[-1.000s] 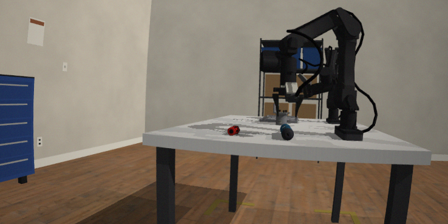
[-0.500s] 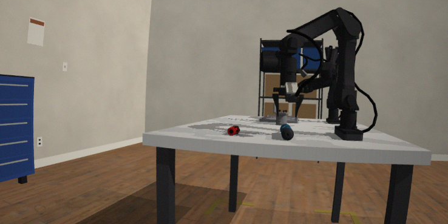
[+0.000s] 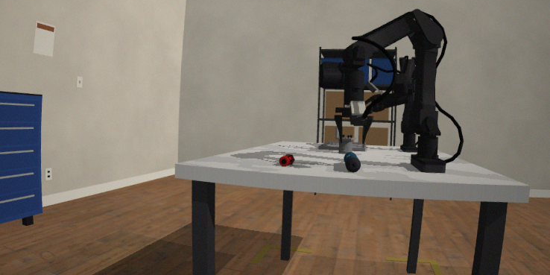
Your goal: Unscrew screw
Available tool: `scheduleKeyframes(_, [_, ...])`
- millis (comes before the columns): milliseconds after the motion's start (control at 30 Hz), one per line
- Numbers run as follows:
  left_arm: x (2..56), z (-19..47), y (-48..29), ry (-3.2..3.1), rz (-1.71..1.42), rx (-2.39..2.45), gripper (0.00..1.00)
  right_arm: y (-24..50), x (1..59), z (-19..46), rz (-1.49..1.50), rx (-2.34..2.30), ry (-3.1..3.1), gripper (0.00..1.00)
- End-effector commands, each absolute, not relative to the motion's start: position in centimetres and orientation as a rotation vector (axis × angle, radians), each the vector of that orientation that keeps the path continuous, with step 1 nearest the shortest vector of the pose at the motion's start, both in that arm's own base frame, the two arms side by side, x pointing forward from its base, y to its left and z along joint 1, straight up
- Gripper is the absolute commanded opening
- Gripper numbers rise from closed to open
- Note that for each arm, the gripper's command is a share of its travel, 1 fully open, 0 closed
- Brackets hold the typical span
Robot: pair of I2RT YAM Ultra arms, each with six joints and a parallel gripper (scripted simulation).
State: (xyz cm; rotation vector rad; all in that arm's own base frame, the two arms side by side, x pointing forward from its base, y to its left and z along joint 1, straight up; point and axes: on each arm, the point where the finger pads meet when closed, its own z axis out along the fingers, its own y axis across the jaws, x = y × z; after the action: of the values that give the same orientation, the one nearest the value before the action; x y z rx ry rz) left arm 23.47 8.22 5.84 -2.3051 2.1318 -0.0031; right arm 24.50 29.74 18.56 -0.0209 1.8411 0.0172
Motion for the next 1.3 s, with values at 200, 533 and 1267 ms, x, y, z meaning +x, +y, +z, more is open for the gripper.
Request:
scheduleKeyframes(200, [23.6,6.1,8.3,2.131,-0.006,-2.298,0.65,32.3,25.5,19.8,0.084,-0.094,1.925,0.86])
scheduleKeyframes(533, [23.6,6.1,8.3,2.131,-0.006,-2.298,0.65,33.7,25.8,20.8,0.148,-0.139,1.97,0.86])
scheduleKeyframes(1267, [23.6,6.1,8.3,2.131,-0.006,-2.298,0.65,38.1,26.3,22.7,0.316,-0.352,2.1,0.86])
